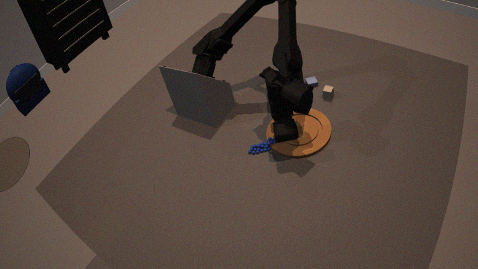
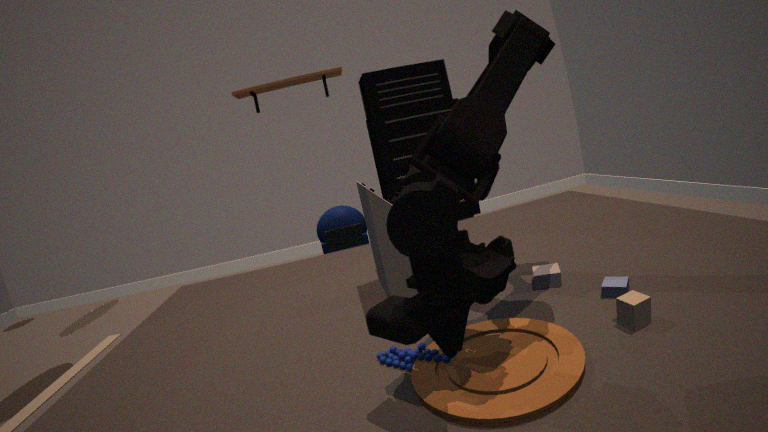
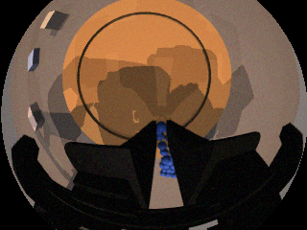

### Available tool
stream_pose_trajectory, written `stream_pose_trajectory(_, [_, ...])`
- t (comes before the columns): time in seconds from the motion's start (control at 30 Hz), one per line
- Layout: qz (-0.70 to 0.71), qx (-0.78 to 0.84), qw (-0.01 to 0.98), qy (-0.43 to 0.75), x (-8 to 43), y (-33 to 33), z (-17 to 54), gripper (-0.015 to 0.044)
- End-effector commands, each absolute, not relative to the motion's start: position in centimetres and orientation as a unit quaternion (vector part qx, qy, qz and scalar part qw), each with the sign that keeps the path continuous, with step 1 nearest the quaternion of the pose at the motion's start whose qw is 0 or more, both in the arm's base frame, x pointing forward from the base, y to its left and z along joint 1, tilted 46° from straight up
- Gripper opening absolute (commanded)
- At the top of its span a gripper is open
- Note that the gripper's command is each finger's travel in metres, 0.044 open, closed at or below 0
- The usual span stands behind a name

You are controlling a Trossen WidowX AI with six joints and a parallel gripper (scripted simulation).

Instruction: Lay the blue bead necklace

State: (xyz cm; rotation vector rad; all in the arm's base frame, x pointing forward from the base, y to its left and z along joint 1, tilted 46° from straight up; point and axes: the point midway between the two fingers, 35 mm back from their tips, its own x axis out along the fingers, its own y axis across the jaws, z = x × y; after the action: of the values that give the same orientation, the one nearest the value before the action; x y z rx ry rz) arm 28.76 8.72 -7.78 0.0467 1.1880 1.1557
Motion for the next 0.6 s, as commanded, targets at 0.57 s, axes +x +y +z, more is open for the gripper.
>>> stream_pose_trajectory(0.57, [0.511, 0.020, 0.680, 0.525, 30.5, 9.9, -4.2, 0.0000])
